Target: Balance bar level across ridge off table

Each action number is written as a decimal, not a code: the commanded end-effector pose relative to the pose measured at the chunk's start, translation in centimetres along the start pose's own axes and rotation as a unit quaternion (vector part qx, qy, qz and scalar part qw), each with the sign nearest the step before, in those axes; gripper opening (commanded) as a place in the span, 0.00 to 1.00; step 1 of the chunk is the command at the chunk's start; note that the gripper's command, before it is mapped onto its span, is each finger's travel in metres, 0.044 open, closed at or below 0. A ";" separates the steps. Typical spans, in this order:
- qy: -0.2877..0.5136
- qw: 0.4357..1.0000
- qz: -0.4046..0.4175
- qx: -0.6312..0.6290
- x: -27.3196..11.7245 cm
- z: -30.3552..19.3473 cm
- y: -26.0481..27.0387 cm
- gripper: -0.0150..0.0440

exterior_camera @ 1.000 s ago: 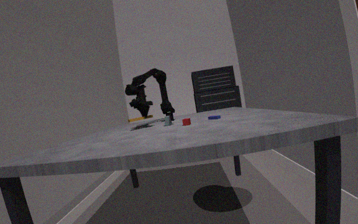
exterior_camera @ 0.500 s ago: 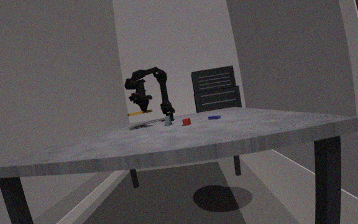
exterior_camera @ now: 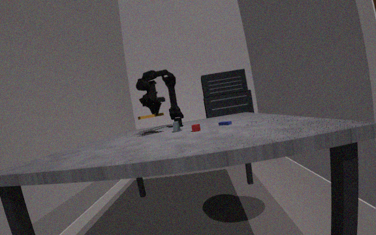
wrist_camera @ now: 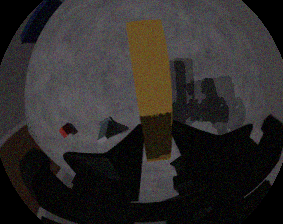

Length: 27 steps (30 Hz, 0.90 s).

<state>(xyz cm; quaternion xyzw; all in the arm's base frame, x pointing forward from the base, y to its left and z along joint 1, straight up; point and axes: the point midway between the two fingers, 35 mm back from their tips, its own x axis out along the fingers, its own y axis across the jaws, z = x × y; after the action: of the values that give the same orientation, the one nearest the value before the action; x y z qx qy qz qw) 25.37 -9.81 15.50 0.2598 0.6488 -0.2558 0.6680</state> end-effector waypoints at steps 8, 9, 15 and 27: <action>0.000 0.998 -0.001 -0.059 -0.1 -1.9 3.9 0.25; 0.000 0.998 -0.001 -0.064 -0.1 -2.1 4.3 0.25; 0.001 0.995 0.000 -0.098 -0.1 -3.5 6.2 0.25; 0.002 0.986 0.002 -0.165 -0.2 -6.7 9.5 0.25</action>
<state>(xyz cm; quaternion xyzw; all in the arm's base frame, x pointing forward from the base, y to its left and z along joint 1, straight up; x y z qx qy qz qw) 27.12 0.54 15.61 0.1613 0.6803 -0.1528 0.6984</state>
